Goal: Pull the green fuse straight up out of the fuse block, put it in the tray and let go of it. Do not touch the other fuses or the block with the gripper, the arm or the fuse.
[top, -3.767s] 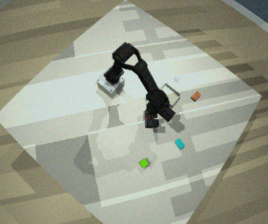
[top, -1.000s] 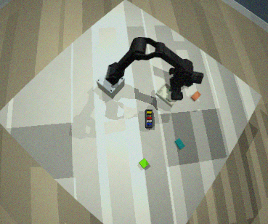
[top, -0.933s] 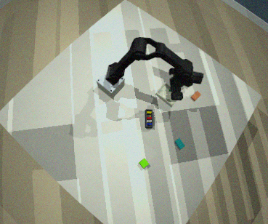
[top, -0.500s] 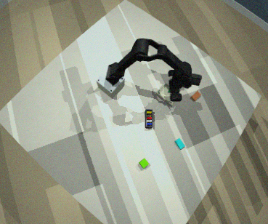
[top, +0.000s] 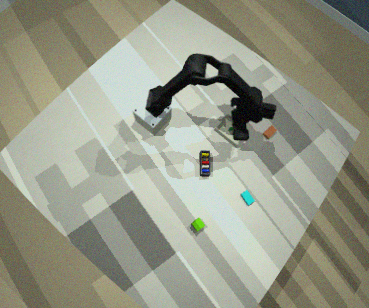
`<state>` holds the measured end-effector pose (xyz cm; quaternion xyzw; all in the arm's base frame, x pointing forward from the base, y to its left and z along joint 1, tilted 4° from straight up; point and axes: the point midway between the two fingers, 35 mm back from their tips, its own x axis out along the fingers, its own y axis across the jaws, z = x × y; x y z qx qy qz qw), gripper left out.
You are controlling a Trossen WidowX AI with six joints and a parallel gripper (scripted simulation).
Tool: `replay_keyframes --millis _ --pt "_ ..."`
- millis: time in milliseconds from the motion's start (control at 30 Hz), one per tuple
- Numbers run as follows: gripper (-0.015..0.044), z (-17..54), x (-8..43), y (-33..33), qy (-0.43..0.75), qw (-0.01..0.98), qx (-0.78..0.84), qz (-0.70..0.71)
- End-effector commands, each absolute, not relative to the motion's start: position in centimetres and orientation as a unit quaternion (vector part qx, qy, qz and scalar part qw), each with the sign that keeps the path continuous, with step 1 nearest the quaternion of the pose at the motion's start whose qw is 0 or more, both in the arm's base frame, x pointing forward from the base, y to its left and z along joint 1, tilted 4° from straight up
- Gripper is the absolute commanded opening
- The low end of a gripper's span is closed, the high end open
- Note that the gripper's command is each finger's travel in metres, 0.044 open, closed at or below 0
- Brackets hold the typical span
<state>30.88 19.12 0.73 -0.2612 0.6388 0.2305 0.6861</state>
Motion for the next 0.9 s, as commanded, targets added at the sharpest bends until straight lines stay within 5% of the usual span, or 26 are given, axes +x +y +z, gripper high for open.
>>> replay_keyframes --millis 0,200,867 --pt "0.0184 0.8 30.9 19.1 0.638 0.686 -0.261 0.231" --pt "0.0330 1.1 30.9 19.1 0.638 0.686 -0.261 0.230" --pt "0.0330 4.4 30.6 19.2 0.638 0.686 -0.262 0.232"
